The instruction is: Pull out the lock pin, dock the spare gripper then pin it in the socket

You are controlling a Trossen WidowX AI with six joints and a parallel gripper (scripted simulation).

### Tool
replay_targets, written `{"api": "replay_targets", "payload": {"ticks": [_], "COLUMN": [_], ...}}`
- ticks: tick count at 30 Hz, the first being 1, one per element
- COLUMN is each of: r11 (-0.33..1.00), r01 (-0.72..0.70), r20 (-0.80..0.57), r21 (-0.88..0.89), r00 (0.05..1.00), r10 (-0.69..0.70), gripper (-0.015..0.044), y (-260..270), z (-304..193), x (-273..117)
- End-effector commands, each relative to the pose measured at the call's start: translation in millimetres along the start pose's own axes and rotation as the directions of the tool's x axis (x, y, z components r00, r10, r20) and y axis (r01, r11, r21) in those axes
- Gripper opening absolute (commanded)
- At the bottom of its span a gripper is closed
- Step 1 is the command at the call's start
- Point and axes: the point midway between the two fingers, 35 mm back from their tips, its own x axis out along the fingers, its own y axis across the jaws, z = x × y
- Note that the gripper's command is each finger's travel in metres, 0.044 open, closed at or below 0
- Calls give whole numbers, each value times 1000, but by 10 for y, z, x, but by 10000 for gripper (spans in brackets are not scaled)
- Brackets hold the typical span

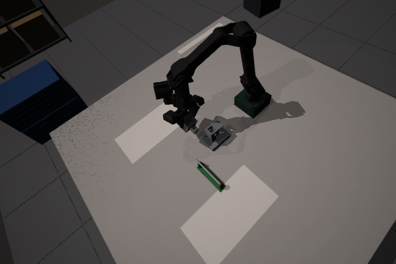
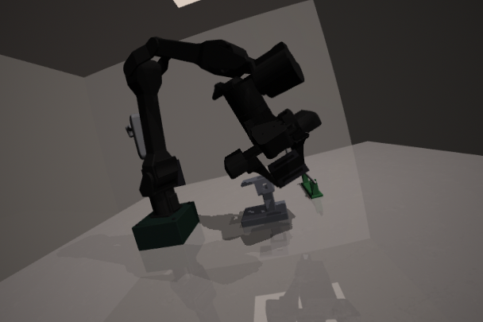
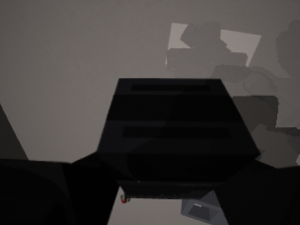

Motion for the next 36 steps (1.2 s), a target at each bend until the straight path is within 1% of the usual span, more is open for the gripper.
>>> {"api": "replay_targets", "payload": {"ticks": [1,9,18,27,36], "r11": [994,959,884,774,635], "r01": [-7,-13,-42,-92,-157], "r20": [-33,-80,-133,-185,-235], "r21": [-105,-282,-466,-627,-756], "r00": [999,997,991,982,971], "r10": [3,-10,-23,-33,-39], "gripper": [0,0,0,0,0], "y": [1,-42,-87,-128,-163], "z": [-48,-118,-198,-277,-350], "x": [-20,-27,-41,-62,-90]}}
